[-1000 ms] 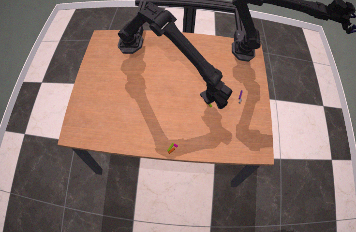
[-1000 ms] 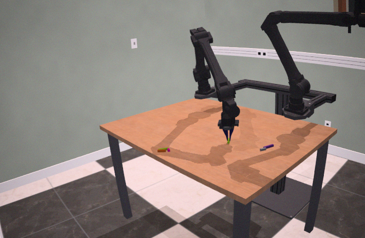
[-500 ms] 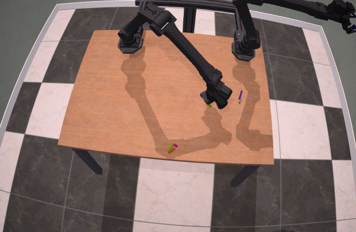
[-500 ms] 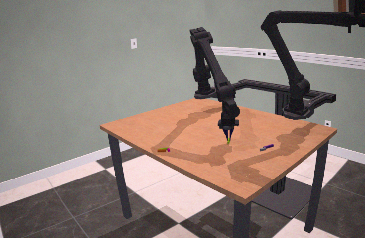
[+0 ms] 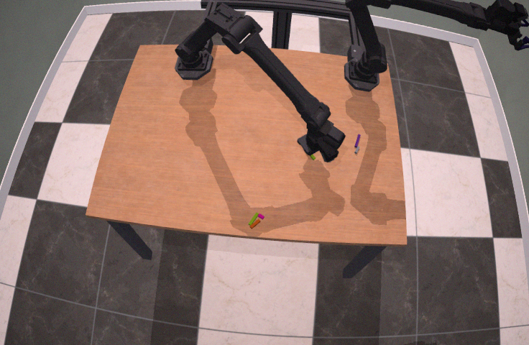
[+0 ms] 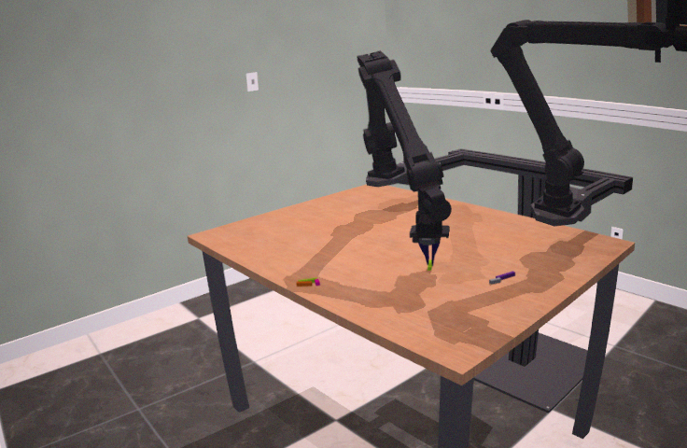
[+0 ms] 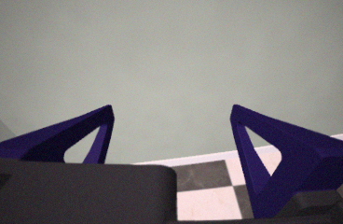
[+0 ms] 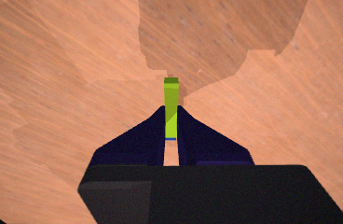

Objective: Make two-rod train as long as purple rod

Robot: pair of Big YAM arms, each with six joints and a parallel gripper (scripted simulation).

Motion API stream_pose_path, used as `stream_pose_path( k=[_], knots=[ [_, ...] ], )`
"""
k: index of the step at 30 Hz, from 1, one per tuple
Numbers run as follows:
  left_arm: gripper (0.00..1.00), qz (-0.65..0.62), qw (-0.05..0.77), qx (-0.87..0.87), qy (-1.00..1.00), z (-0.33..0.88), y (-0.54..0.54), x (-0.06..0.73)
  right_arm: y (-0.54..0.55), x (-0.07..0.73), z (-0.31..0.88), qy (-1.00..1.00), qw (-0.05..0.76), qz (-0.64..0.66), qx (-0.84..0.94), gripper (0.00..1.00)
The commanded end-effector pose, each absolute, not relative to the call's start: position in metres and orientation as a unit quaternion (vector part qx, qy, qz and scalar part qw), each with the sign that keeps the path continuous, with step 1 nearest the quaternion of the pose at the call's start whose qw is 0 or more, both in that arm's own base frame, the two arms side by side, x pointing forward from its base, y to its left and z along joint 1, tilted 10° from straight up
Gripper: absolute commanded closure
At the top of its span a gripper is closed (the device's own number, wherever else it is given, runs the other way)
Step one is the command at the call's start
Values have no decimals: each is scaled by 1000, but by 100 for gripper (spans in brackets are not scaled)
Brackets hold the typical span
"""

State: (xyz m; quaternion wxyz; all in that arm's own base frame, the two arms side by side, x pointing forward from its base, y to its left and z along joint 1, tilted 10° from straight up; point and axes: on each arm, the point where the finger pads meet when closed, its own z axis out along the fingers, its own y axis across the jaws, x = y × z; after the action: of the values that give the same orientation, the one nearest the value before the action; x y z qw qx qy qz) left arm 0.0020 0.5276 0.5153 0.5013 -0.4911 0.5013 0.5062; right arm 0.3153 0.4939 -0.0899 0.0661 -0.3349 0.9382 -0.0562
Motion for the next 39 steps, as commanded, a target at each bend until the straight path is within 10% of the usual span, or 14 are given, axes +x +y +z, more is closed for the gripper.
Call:
stream_pose_path(
  k=[1,39],
  knots=[
    [0,517,512,-488,482,531,522,-5,510,330,-79,938,83,-44,-333,96],
    [0,517,512,-488,482,531,522,-5,509,329,-84,938,80,-47,-333,96]
  ],
)
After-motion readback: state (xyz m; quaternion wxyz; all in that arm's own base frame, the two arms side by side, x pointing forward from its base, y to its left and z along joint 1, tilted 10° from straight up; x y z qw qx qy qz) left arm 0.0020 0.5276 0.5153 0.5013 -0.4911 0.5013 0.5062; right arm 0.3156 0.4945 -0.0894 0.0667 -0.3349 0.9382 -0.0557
